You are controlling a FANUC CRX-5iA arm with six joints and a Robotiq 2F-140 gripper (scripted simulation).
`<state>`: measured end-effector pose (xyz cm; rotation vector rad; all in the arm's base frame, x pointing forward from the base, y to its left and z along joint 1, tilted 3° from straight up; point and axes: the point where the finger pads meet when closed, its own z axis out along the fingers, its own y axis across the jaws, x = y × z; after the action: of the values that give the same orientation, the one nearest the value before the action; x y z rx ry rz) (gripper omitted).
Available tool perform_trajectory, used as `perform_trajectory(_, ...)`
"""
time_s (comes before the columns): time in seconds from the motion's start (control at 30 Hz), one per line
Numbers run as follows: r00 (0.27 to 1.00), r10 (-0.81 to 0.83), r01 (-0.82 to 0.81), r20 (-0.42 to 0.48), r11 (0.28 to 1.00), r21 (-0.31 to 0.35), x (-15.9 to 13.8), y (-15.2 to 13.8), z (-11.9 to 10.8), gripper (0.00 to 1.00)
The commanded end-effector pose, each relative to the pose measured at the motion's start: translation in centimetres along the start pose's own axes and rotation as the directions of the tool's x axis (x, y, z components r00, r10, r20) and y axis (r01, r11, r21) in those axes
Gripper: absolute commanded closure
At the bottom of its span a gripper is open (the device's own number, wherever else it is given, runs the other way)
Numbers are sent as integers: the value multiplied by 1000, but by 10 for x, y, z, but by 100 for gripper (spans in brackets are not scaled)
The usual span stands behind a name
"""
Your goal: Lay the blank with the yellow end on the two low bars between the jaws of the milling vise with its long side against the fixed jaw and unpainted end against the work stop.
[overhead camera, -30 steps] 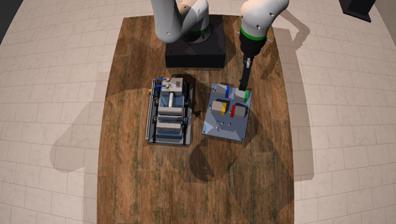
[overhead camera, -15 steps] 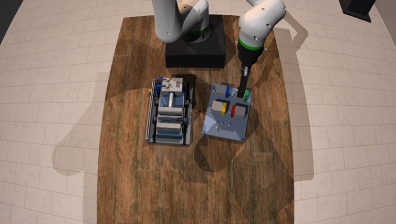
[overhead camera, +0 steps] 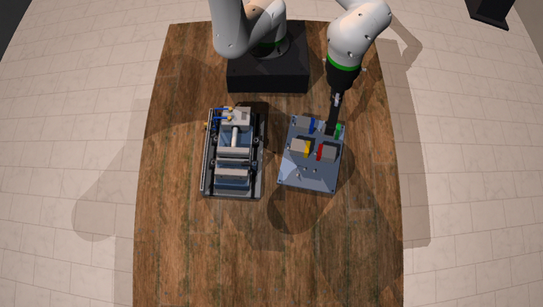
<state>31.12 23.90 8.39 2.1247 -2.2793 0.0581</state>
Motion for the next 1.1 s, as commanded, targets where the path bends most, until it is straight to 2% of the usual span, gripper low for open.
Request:
perform_trajectory(0.0,1000,0,0,1,1000,1,0,0,0,0)
perform_trajectory(1.07,1000,0,0,1,1000,1,0,0,-11,0)
